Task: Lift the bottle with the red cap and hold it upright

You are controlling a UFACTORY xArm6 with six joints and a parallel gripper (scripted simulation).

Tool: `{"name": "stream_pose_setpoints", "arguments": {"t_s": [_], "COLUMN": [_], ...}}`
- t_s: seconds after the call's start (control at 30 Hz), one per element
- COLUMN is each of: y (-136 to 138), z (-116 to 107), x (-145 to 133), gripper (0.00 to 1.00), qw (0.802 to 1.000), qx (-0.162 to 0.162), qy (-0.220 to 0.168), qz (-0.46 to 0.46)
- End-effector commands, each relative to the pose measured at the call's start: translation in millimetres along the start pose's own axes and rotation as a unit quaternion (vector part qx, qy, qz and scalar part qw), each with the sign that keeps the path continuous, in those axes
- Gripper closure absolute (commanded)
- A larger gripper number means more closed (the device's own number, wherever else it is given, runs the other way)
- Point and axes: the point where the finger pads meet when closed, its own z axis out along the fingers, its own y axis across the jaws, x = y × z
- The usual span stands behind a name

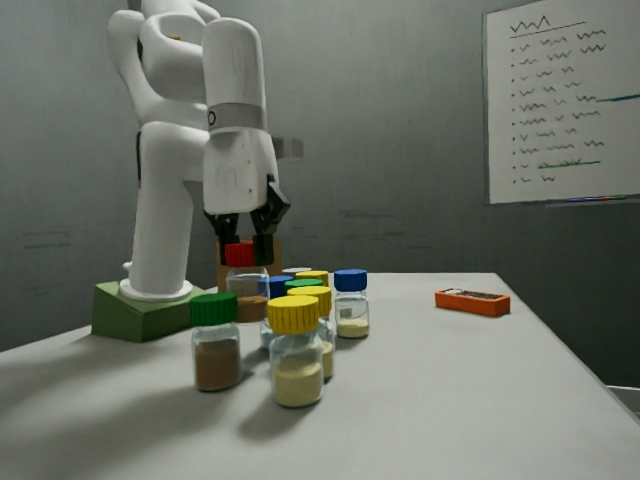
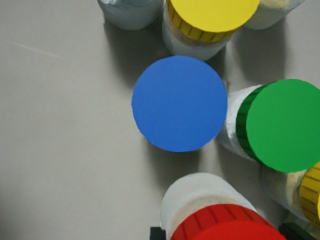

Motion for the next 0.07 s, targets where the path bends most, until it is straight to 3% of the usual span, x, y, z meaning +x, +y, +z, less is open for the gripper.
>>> {"name": "stream_pose_setpoints", "arguments": {"t_s": [0.0, 0.03], "y": [1.3, 1.3], "z": [-1.1, -1.1], "x": [-0.3, -0.3], "gripper": [1.0, 1.0], "qw": [1.0, 1.0], "qx": [-0.002, -0.002], "qy": [0.0, 0.0], "qz": [0.0, 0.0]}}
